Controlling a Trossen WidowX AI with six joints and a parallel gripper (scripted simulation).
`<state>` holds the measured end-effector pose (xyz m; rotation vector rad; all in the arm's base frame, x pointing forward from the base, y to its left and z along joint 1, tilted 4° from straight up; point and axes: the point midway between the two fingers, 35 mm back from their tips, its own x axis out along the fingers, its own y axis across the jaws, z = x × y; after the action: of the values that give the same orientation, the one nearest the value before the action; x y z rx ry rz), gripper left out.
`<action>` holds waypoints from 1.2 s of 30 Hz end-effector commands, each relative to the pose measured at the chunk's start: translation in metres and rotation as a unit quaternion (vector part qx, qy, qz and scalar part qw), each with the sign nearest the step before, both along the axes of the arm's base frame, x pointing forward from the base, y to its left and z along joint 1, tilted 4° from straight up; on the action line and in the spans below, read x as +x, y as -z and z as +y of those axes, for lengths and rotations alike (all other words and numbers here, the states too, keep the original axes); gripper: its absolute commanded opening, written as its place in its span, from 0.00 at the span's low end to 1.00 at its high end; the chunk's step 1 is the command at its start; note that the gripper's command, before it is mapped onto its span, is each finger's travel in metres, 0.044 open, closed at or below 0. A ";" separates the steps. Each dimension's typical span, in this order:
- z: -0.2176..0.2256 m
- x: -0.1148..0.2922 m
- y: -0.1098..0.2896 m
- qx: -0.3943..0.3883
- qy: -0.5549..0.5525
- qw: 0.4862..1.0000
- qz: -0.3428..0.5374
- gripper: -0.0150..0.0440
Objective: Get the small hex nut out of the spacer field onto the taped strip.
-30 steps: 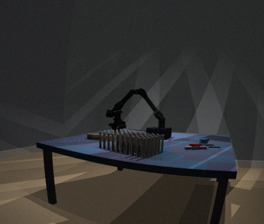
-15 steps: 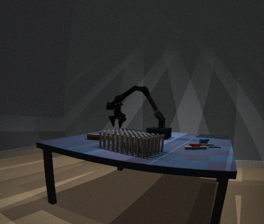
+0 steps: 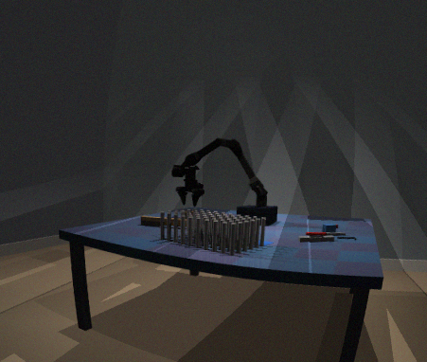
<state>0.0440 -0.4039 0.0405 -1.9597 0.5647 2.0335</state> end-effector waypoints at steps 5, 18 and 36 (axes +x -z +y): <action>0.000 0.000 0.000 0.000 0.002 1.000 0.000 1.00; 0.001 0.016 -0.008 -0.026 0.048 0.970 0.237 1.00; 0.000 0.016 -0.005 -0.026 0.048 0.970 0.237 0.73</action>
<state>0.0605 -0.4027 0.0476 -1.4338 0.7916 2.4509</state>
